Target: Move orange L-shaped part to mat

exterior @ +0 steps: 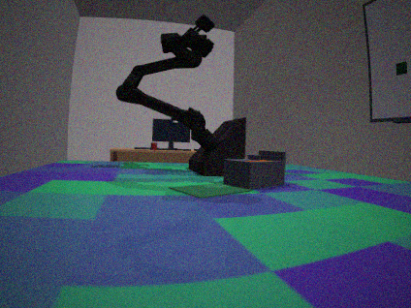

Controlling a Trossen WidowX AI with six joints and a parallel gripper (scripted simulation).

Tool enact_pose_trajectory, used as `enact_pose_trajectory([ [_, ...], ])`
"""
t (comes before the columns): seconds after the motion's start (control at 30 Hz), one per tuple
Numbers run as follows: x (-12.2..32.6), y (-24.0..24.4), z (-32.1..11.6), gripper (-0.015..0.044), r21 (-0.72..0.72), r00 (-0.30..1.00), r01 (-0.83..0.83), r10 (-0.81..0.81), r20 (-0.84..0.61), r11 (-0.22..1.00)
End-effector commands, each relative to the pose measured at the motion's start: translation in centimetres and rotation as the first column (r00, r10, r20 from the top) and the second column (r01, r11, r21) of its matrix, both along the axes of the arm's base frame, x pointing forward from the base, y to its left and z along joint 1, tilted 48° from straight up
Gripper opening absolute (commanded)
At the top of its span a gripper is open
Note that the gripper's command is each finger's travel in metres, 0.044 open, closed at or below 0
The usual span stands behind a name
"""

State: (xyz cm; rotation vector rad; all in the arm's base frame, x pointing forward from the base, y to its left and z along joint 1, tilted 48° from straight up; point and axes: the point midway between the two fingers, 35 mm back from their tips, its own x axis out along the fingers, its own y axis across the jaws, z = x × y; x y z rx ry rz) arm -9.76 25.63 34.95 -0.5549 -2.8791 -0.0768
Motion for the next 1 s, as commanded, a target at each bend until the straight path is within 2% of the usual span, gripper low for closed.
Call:
enact_pose_trajectory([
  [0.0,0.2,0.4,0.0,0.0374,-0.030,1.000,0.006,-0.006,-0.017,1.000],
  [0.1,1.8,3.6,-0.4,0.0295,-0.288,0.985,0.031,-0.079,-0.156,0.957],
  [0.13,2.8,5.4,-0.8,0.0269,-0.419,0.965,0.029,-0.135,-0.225,0.908],
  [0.2,5.5,9.4,-2.5,0.0216,-0.686,0.882,-0.022,-0.309,-0.355,0.727],
  [0.27,7.1,11.4,-3.9,0.0180,-0.795,0.814,-0.079,-0.422,-0.399,0.601],
  [0.4,10.4,14.7,-7.5,0.0180,-0.910,0.643,-0.238,-0.647,-0.410,0.340],
  [0.53,13.7,16.7,-11.5,0.0180,-0.906,0.451,-0.400,-0.831,-0.327,0.139],
  [0.6,15.2,17.2,-13.9,0.0180,-0.862,0.348,-0.505,-0.904,-0.249,0.043],
  [0.7,17.6,17.7,-17.4,0.0180,-0.767,0.178,-0.641,-0.978,-0.106,-0.034],
  [0.83,20.5,17.3,-22.2,0.0180,-0.608,-0.043,-0.793,-0.990,0.132,-0.047],
  [0.97,23.1,15.6,-26.9,0.0180,-0.458,-0.238,-0.888,-0.889,0.391,0.037],
])
